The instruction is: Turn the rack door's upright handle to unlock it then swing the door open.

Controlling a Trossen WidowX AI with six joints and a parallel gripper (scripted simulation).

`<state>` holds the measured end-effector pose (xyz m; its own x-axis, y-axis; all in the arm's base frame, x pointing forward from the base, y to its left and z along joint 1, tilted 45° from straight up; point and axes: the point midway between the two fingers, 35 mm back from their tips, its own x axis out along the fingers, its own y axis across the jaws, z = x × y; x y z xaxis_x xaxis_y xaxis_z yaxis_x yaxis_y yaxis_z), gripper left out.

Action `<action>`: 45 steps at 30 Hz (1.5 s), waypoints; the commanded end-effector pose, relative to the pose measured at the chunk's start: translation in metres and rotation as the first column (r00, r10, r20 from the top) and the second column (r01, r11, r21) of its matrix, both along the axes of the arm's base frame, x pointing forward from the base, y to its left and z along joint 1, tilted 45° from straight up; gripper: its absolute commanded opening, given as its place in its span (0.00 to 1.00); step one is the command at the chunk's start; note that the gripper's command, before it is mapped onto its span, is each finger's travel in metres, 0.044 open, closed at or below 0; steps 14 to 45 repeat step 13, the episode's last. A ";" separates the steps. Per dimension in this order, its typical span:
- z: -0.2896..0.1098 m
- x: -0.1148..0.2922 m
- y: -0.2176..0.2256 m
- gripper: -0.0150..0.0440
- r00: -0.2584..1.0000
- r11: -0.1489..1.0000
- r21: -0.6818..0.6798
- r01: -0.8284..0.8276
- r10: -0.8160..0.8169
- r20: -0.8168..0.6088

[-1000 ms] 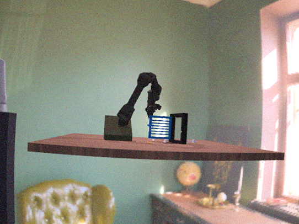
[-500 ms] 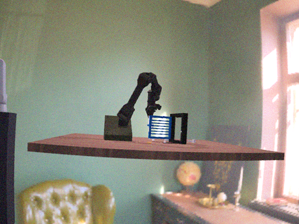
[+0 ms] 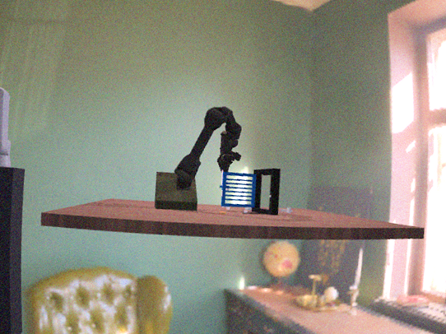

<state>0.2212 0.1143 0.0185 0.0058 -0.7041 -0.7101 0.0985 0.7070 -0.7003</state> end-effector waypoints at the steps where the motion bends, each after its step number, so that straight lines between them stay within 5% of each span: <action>1: 0.004 0.000 0.005 0.75 1.000 1.000 0.003 0.005 -0.005 0.002; 45: 0.015 0.000 0.016 0.75 1.000 1.000 0.003 0.005 -0.005 0.002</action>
